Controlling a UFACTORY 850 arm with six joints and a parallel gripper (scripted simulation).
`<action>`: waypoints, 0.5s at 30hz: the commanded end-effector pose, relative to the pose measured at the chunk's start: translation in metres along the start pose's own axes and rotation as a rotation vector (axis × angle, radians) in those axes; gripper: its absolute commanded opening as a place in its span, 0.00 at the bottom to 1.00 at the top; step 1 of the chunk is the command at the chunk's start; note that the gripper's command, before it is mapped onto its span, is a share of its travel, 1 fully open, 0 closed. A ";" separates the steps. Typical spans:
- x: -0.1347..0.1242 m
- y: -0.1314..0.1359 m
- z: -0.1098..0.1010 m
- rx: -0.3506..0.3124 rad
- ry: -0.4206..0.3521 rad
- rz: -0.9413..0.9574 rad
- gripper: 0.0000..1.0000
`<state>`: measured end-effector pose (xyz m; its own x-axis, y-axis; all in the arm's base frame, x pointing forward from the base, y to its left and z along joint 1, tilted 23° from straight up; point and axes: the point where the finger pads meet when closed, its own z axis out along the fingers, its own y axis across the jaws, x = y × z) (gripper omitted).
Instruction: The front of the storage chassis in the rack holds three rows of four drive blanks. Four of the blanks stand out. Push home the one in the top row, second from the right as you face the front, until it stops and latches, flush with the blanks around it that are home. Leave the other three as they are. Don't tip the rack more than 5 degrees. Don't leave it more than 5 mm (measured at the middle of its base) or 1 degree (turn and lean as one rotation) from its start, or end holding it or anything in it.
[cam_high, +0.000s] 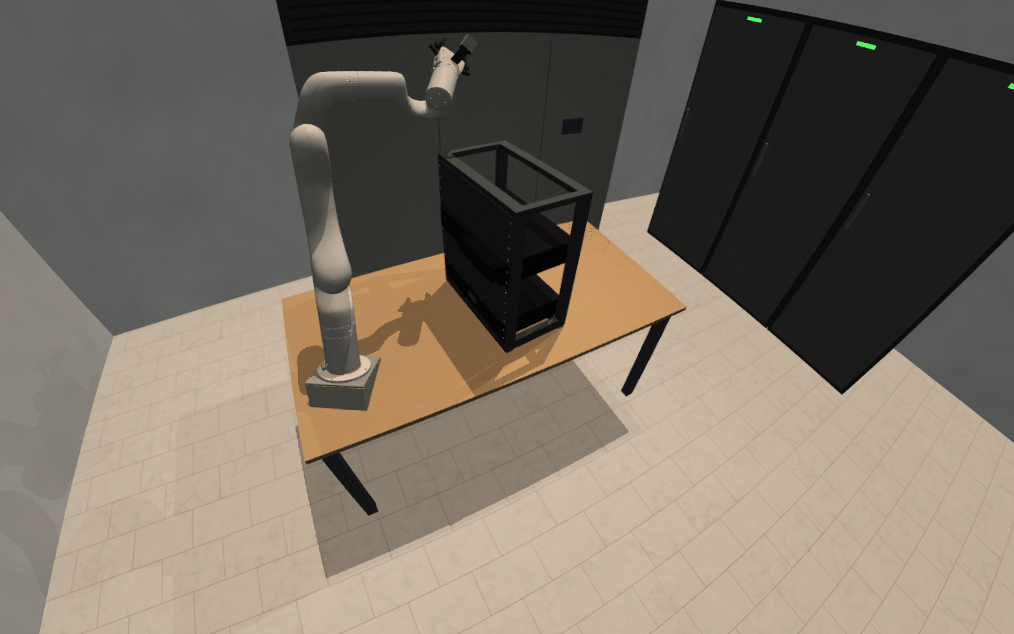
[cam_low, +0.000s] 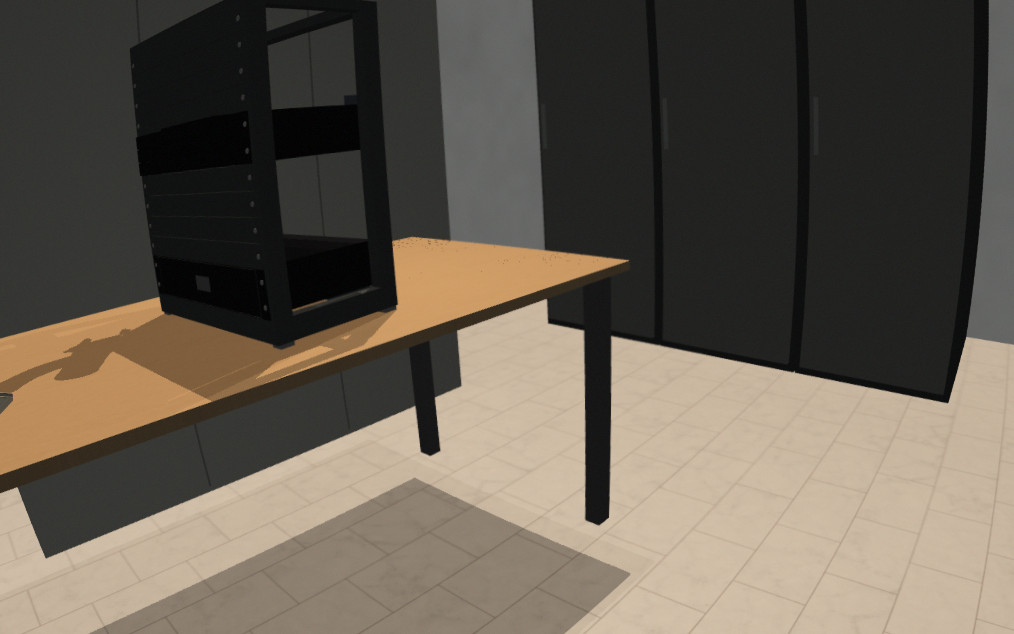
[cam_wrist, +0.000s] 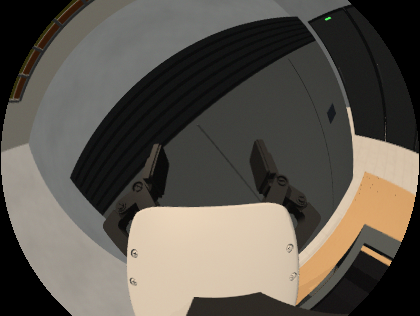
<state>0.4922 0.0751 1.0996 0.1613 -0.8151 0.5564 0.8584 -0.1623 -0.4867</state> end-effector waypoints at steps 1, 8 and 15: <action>0.025 0.023 -0.011 -0.063 0.068 0.004 1.00; 0.074 0.070 -0.049 -0.199 0.215 0.019 1.00; 0.106 0.101 -0.083 -0.291 0.319 0.032 1.00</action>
<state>0.5434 -0.0353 1.0658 0.0388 -0.9236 0.3815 0.7239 -0.2372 -0.6478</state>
